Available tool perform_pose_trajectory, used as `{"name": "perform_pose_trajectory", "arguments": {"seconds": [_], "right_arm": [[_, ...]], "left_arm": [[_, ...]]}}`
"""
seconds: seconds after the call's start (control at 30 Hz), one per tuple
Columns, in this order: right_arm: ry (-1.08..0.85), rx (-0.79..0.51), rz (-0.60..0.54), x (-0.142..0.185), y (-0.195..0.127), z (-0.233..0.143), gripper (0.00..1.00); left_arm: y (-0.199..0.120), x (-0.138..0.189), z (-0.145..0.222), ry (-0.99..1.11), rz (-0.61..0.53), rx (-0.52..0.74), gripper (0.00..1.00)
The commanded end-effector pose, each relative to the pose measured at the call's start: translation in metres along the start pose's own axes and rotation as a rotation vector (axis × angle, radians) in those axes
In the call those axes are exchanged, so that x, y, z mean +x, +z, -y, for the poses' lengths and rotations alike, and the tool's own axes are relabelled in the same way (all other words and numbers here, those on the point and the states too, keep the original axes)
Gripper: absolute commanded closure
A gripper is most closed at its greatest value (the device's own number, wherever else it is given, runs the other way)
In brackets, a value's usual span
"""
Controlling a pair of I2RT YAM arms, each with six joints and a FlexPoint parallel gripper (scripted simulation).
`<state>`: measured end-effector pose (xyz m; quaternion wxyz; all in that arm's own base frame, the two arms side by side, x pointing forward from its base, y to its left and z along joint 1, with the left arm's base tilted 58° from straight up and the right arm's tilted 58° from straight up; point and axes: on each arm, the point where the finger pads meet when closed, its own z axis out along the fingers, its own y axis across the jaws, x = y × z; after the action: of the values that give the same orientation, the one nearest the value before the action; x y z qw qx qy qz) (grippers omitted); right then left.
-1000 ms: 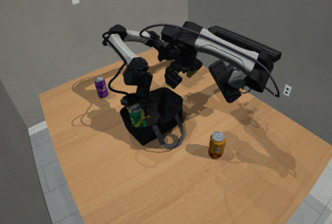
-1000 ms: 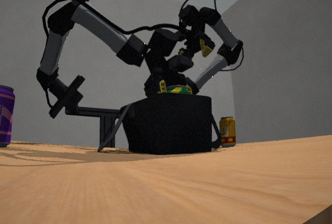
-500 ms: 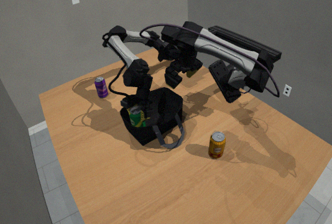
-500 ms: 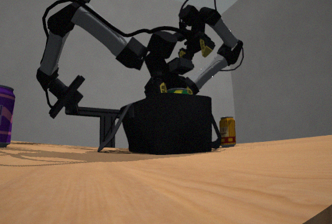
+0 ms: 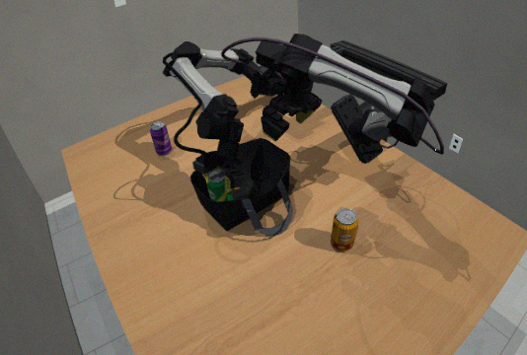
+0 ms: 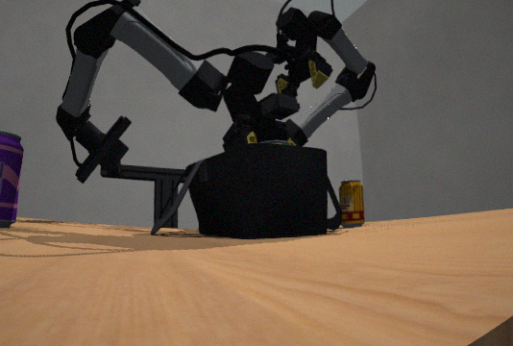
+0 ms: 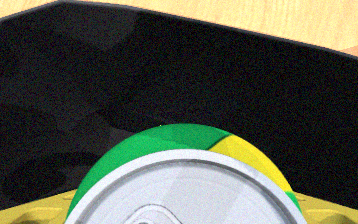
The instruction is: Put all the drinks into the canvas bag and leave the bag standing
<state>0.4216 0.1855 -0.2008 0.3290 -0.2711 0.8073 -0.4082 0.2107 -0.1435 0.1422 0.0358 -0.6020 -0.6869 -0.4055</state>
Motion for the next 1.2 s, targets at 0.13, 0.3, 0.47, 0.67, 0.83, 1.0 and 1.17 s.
{"name": "perform_pose_trajectory", "arguments": {"seconds": [0.13, 0.3, 0.47, 0.67, 0.83, 1.0, 1.17], "right_arm": [[0.052, -0.028, 0.082, -0.023, -0.004, -0.009, 0.33], [0.054, -0.023, 0.067, -0.018, 0.001, -0.003, 0.33], [0.075, -0.022, 0.092, -0.032, -0.002, 0.003, 0.33], [0.060, -0.023, 0.078, -0.020, 0.008, -0.005, 0.33], [0.070, -0.025, 0.095, -0.029, 0.002, -0.003, 0.33], [0.066, -0.021, 0.084, -0.022, 0.010, -0.001, 0.33], [0.049, -0.019, 0.052, -0.003, 0.021, -0.002, 0.33]], "left_arm": [[-0.011, -0.003, -0.001, -0.014, 0.032, -0.001, 0.00], [-0.011, -0.003, -0.001, -0.014, 0.032, -0.001, 0.00], [-0.011, -0.003, -0.001, -0.014, 0.032, -0.001, 0.00], [-0.011, -0.003, -0.001, -0.014, 0.032, -0.001, 0.00], [-0.011, -0.003, -0.001, -0.014, 0.032, -0.001, 0.00], [-0.011, -0.003, -0.001, -0.014, 0.032, -0.001, 0.00], [-0.011, -0.003, -0.001, -0.014, 0.032, -0.001, 0.00]]}}
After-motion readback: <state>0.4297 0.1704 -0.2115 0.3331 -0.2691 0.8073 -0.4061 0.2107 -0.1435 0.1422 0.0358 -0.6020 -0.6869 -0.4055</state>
